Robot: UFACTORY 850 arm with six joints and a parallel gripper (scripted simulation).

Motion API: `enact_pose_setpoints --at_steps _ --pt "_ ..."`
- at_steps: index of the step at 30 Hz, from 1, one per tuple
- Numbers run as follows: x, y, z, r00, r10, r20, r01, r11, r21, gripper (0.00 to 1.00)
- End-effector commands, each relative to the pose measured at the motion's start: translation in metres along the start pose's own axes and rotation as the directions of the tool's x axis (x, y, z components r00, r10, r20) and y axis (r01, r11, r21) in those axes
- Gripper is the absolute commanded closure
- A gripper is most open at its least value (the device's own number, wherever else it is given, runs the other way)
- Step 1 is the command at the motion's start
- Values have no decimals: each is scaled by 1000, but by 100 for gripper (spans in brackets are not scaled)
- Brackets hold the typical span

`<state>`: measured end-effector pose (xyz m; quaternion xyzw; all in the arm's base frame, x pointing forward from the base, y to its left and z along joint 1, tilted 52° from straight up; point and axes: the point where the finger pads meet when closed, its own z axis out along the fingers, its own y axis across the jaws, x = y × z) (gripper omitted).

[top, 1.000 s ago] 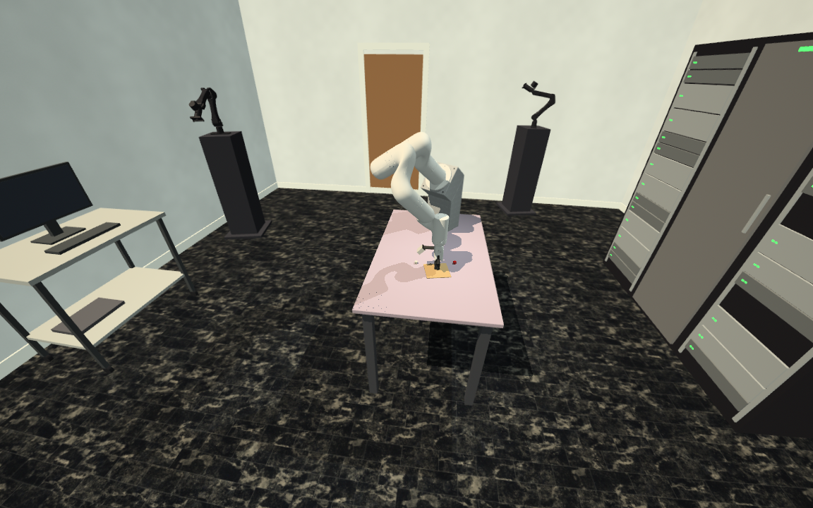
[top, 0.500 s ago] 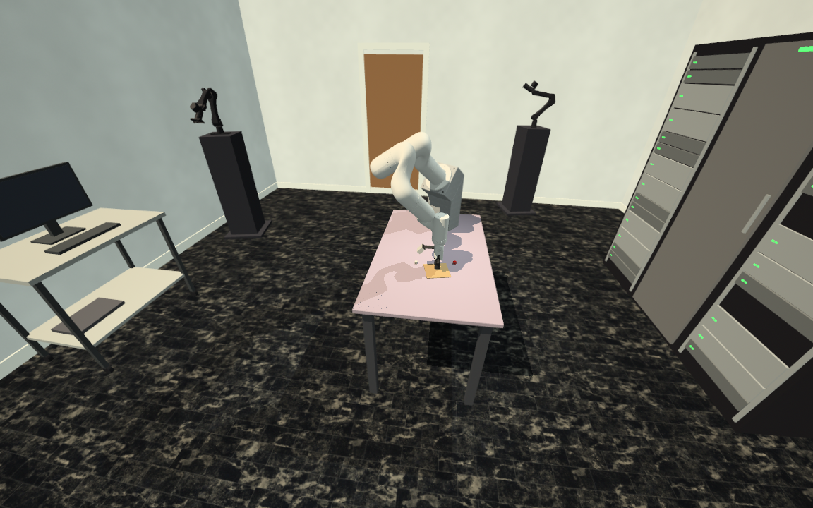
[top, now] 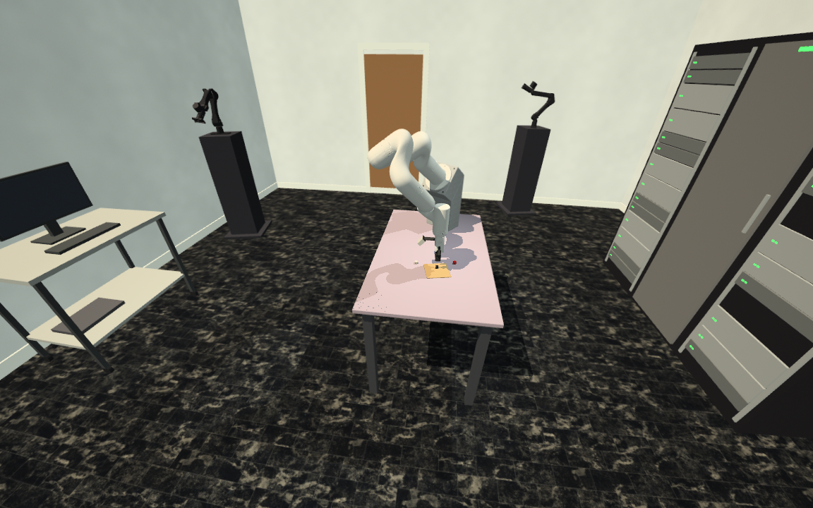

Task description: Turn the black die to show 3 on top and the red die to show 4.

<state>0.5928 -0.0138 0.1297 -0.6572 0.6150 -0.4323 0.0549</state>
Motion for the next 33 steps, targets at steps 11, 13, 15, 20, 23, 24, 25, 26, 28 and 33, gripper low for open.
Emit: enact_pose_setpoints --at_steps 11,13,15,20,23,24,25,26,28,33 --pt "0 0 -32 1000 0 0 0 1000 0 69" --pt "0 0 -32 1000 0 0 0 1000 0 0" --pt "0 0 -32 1000 0 0 0 1000 0 0" --pt "0 0 -32 1000 0 0 0 1000 0 0" --pt "0 0 -32 1000 0 0 0 1000 0 0" --pt "0 0 -32 1000 0 0 0 1000 0 0" --pt "0 0 -32 1000 0 0 0 1000 0 0" --pt "0 0 -32 1000 0 0 0 1000 0 0" --pt "0 0 -32 1000 0 0 0 1000 0 0" --pt "0 0 -32 1000 3 0 -3 1000 0 0"
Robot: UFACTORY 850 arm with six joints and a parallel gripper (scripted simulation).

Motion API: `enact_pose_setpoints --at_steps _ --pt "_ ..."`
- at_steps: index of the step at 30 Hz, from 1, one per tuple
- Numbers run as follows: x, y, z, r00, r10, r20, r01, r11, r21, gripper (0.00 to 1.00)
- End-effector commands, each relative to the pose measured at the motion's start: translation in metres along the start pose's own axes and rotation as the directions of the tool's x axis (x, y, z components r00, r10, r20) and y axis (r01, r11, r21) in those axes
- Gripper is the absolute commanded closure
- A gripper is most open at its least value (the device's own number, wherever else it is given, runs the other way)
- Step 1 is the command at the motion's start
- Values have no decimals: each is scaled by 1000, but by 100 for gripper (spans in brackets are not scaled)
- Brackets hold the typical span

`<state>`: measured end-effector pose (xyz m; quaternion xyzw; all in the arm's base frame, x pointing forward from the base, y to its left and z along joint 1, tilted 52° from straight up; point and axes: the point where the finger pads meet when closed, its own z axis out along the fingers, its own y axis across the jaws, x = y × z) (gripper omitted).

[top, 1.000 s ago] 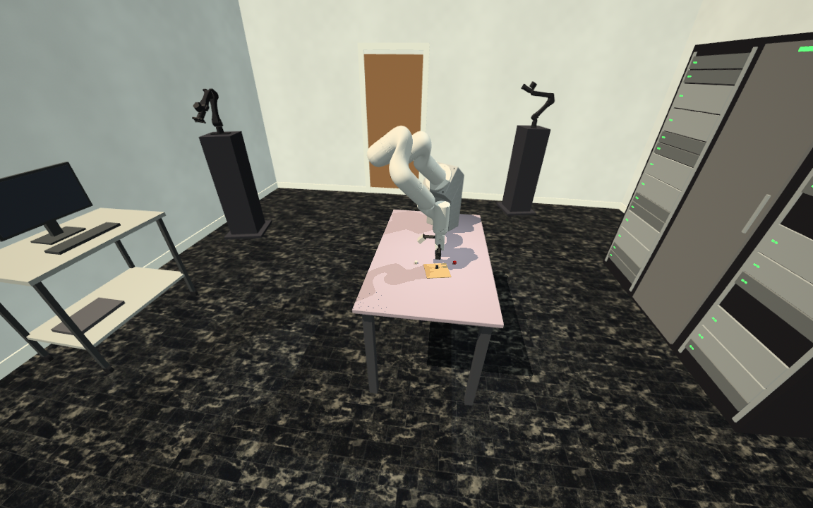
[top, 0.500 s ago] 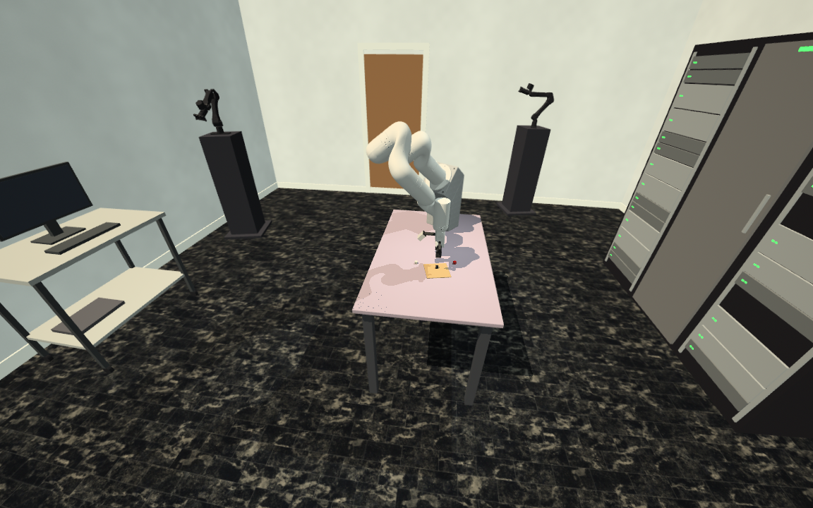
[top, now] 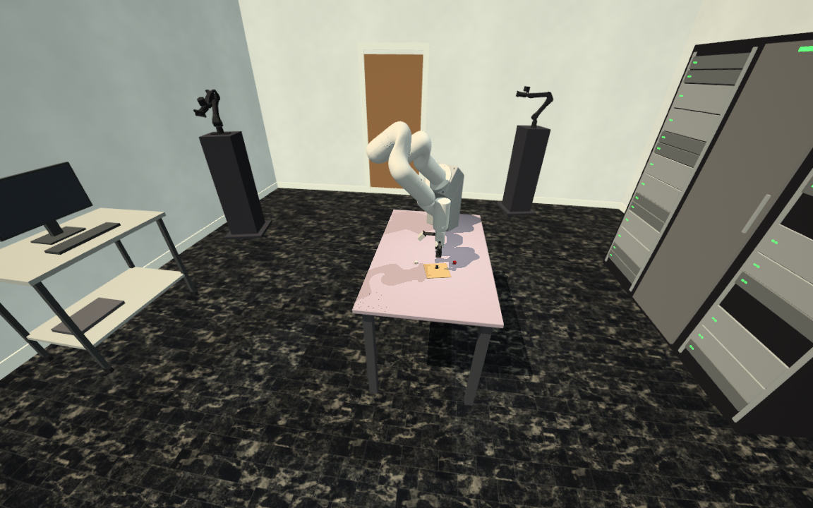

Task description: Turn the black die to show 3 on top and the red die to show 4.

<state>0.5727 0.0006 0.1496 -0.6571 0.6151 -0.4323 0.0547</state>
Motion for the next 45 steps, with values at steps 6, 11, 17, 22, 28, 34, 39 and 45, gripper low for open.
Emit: enact_pose_setpoints --at_steps 6,11,17,22,28,34,39,45 --pt "-13 6 3 991 133 1 -133 991 -1 0" --pt "-27 13 6 960 280 1 -280 960 -3 0" --pt "-44 23 10 894 447 0 -447 894 -4 0" --pt "-58 31 13 816 579 -1 -579 816 -4 0" --pt "-71 40 15 722 692 -1 -692 722 -3 0" --pt "-87 51 18 586 810 -1 -810 586 -2 0" --pt "-99 60 20 465 886 -1 -886 465 -1 0" --pt "-107 67 22 382 924 0 -924 382 0 0"
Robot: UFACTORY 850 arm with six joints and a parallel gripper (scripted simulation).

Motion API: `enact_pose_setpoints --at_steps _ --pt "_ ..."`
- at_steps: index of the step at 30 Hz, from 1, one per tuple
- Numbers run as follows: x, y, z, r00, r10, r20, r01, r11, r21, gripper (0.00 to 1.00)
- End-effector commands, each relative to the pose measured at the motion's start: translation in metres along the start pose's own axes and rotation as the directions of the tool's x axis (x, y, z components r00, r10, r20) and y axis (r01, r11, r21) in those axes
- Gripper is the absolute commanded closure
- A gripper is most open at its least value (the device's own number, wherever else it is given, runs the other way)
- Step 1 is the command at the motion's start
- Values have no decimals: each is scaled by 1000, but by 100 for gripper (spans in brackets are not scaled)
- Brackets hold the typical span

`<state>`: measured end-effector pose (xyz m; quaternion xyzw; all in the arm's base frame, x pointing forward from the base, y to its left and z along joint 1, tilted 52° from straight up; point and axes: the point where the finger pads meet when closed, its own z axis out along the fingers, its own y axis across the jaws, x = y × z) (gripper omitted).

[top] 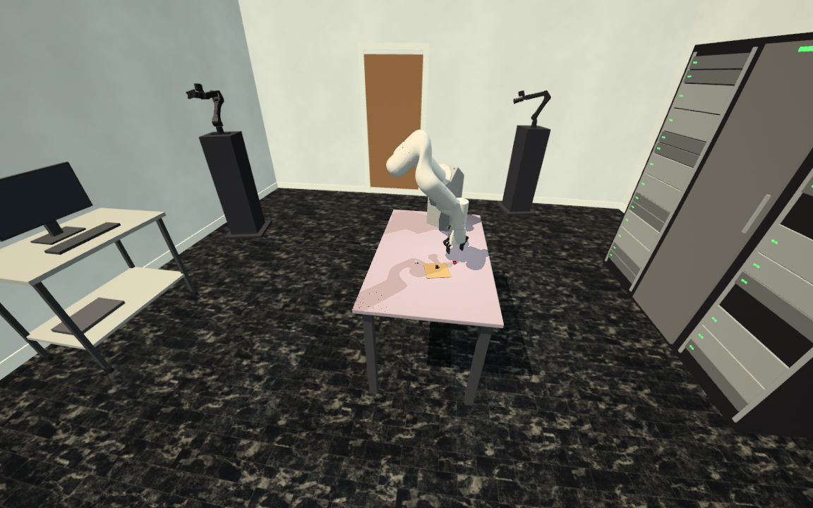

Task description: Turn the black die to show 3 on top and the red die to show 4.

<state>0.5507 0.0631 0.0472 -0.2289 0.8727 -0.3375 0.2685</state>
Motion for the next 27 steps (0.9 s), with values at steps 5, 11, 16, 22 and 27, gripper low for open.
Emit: enact_pose_setpoints --at_steps 5,11,16,22,27 --pt "1 6 1 998 63 16 -63 998 3 69" --pt "1 6 1 998 63 16 -63 998 3 69" --pt "1 6 1 998 63 16 -63 998 3 69" --pt "1 6 1 998 63 16 -63 998 3 69" --pt "1 6 1 998 63 16 -63 998 3 69"
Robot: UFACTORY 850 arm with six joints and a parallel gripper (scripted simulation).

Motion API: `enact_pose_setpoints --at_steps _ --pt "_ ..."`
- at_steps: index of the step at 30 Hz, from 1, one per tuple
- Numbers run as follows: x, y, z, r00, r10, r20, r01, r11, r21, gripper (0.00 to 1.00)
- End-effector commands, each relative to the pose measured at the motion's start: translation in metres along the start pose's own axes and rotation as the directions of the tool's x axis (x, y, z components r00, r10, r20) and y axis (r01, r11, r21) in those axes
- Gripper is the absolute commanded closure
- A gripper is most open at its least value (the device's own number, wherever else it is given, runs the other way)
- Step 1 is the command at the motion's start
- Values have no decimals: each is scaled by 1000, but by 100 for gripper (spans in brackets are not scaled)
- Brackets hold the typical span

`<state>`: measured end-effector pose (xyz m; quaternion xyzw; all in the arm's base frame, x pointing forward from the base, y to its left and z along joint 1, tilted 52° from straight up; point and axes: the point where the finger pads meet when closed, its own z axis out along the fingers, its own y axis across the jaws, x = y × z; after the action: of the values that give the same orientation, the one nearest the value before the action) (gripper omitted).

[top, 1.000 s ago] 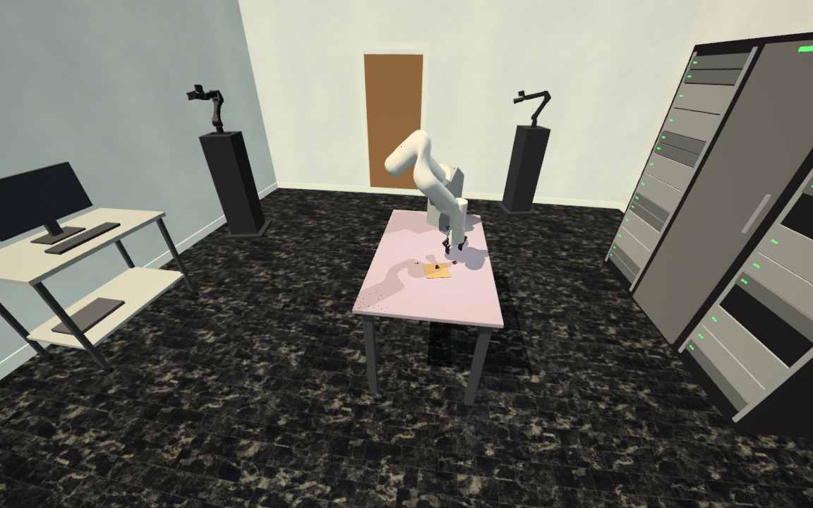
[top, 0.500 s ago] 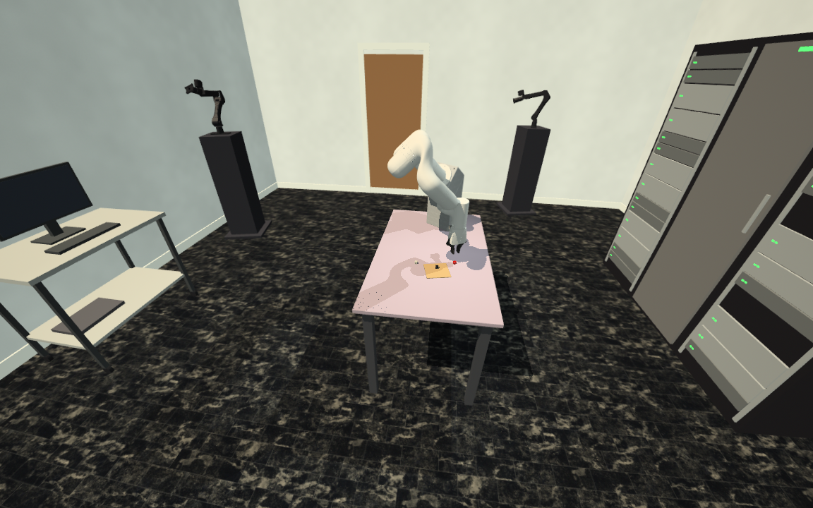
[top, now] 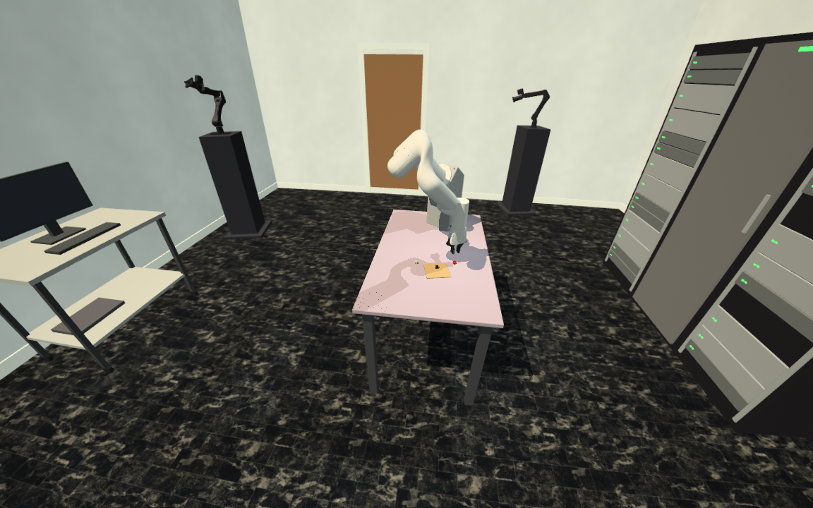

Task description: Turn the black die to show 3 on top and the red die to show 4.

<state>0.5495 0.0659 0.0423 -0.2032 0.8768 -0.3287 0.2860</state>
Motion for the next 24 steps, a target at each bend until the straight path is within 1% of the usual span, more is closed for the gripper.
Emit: enact_pose_setpoints --at_steps 1,24 --pt "0 0 0 1000 0 1 0 1000 0 69" --pt "0 0 3 1000 2 1 -2 1000 0 69"
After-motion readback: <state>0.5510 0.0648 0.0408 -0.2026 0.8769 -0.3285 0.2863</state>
